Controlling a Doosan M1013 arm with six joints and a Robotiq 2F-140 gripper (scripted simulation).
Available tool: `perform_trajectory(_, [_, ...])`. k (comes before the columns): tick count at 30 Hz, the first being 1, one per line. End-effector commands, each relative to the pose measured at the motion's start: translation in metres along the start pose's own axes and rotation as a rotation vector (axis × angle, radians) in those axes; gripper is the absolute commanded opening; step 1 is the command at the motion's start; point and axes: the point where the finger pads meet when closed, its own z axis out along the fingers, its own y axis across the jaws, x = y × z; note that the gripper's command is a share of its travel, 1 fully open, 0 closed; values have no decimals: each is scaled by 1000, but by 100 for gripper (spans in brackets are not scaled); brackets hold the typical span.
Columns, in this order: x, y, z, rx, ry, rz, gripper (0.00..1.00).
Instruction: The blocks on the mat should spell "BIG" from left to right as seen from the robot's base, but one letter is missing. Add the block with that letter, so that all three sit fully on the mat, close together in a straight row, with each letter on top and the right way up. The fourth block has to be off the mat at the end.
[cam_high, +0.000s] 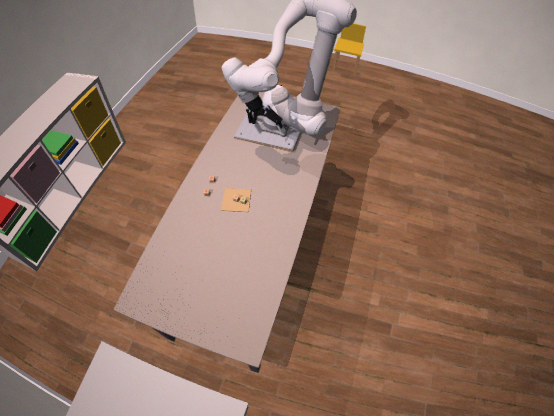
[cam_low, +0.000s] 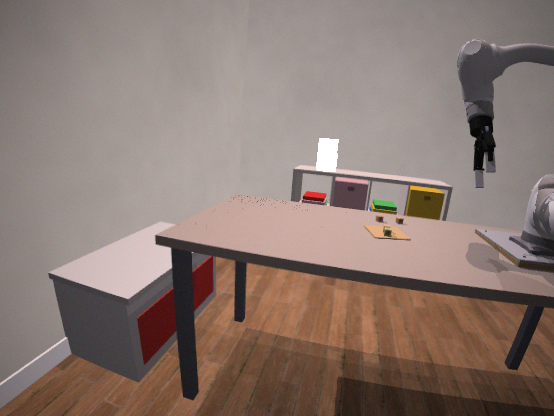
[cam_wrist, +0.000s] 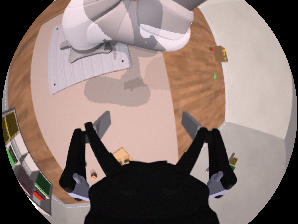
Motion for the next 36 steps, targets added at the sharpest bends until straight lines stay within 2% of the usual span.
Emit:
perform_trajectory(1, [-31,-11,-4,61,48,2,100])
perform_trajectory(2, [-31,-11,-4,61,48,2,100])
perform_trajectory(4, [-74,-23,0,130,92,-6,100])
perform_trajectory(8, [-120,-33,10,202,132,-20,100])
perform_trajectory(16, [-215,-50,50,347,200,-62,100])
perform_trajectory(18, [-215,-50,50,347,200,-62,100])
perform_trajectory(21, [-263,-56,81,421,228,-91,100])
perform_trajectory(24, [-291,-59,103,467,243,-111,100])
perform_trajectory(28, [-312,-61,121,501,253,-127,100])
perform_trajectory(36, [-314,-61,123,505,254,-129,100])
